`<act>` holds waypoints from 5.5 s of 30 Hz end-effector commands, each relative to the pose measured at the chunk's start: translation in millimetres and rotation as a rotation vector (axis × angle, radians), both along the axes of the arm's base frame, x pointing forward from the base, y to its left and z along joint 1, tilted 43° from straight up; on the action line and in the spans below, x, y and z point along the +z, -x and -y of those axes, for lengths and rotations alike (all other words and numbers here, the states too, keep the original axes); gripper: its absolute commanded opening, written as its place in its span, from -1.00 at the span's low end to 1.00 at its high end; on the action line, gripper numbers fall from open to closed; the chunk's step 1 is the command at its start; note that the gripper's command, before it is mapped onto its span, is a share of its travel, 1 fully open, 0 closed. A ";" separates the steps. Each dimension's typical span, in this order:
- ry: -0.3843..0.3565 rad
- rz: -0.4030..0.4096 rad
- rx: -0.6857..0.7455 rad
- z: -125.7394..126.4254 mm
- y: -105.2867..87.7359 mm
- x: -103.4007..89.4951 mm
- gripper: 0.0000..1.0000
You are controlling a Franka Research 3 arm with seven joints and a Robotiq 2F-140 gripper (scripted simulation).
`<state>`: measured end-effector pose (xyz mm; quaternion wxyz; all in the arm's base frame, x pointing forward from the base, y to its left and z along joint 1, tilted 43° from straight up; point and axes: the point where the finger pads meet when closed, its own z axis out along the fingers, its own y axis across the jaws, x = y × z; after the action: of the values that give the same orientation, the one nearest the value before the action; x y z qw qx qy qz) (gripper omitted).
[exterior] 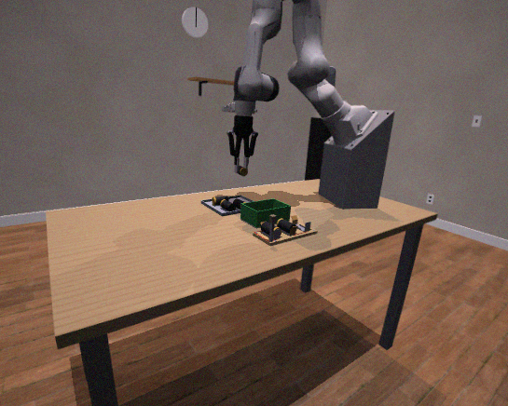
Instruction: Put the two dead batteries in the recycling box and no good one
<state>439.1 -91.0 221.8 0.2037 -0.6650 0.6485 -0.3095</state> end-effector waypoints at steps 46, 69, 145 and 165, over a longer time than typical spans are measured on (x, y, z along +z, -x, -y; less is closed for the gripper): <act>0.148 -0.033 0.171 18.0 -49.3 -48.4 -0.68; 0.148 -0.033 0.171 18.0 -49.4 -48.5 -0.68; 0.105 -0.025 0.124 21.1 -51.5 -46.1 -0.68; 0.105 -0.025 0.124 20.5 -50.7 -46.9 -0.68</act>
<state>489.7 -111.9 174.4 0.1783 -0.7181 0.5911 -0.3212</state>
